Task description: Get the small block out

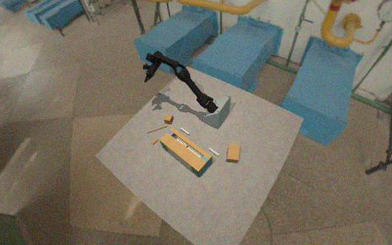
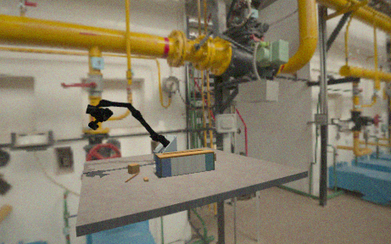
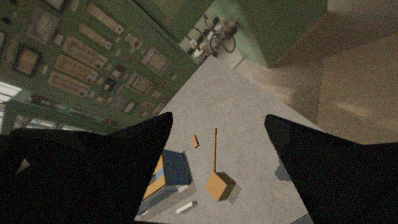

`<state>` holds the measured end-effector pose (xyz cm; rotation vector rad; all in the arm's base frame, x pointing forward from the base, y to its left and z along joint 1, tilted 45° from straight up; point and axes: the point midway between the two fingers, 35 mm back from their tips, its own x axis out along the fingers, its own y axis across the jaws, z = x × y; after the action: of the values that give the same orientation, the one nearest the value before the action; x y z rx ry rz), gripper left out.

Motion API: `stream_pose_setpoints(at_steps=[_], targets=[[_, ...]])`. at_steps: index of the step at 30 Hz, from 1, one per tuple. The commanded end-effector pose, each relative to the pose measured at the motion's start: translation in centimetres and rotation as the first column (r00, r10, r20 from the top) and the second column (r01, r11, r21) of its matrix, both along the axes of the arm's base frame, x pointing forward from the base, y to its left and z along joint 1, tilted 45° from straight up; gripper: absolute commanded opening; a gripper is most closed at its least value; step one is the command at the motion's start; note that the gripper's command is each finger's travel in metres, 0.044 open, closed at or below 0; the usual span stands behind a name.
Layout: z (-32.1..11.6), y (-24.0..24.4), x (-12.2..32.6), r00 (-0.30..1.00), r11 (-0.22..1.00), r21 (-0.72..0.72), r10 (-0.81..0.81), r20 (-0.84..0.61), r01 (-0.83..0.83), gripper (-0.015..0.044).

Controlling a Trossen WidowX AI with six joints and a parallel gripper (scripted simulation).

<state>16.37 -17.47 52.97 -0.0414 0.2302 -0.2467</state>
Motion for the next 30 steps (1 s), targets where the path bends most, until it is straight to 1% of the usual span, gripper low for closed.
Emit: stream_pose_setpoints(at_steps=[1, 4, 6, 11, 16, 20, 24, 30], targets=[[0.0, 0.0, 0.0, 1.000, 1.000, 0.003, -0.001, 0.000, 0.001, 0.0400], [-0.3, -0.3, 0.2, 1.000, 0.998, 0.052, -0.021, 0.005, 0.021, 0.0400], [-1.8, -1.2, 1.6, 1.000, 0.995, 0.098, 0.003, -0.031, 0.000, 0.0400], [-7.2, -2.4, 7.1, 0.977, 0.974, 0.215, 0.109, -0.181, -0.069, 0.0400], [-13.4, -1.0, 12.6, 0.907, 0.951, 0.288, 0.214, -0.363, -0.109, 0.0400], [-18.5, 1.7, 16.3, 0.806, 0.941, 0.308, 0.287, -0.518, -0.138, 0.0400], [-23.7, 5.6, 19.2, 0.662, 0.939, 0.292, 0.336, -0.670, -0.181, 0.0400], [-31.0, 12.7, 21.3, 0.402, 0.933, 0.205, 0.317, -0.859, -0.297, 0.0400]])
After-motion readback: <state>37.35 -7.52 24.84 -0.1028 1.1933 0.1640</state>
